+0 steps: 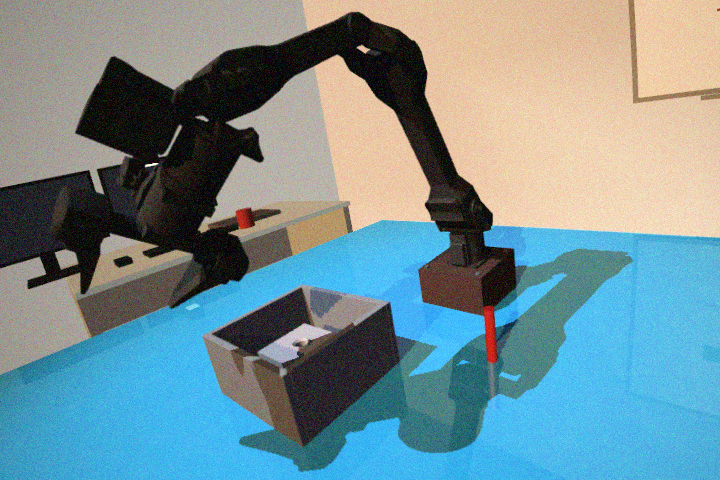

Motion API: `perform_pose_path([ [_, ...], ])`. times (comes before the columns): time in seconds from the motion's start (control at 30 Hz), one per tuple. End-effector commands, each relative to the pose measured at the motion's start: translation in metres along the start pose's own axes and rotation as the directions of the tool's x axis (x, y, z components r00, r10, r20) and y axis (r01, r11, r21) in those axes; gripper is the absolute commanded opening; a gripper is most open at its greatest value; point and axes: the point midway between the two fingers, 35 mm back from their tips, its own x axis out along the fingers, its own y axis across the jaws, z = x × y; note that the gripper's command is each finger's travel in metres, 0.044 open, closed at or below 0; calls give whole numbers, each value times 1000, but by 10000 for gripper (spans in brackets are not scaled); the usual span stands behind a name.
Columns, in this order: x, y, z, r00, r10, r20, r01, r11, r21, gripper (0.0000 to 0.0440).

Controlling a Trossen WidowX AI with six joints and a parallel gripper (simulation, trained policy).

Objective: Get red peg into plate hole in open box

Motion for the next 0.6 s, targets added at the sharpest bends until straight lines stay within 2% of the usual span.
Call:
perform_pose_path([
  [0.0, -16, -15, -22, 998, -42, -54, 37, 995, -91, 440],
  [0.27, -67, -56, -69, 972, -155, -178, 93, 945, -314, 440],
  [0.57, -131, -118, -107, 905, -321, -278, 128, 830, -543, 440],
])
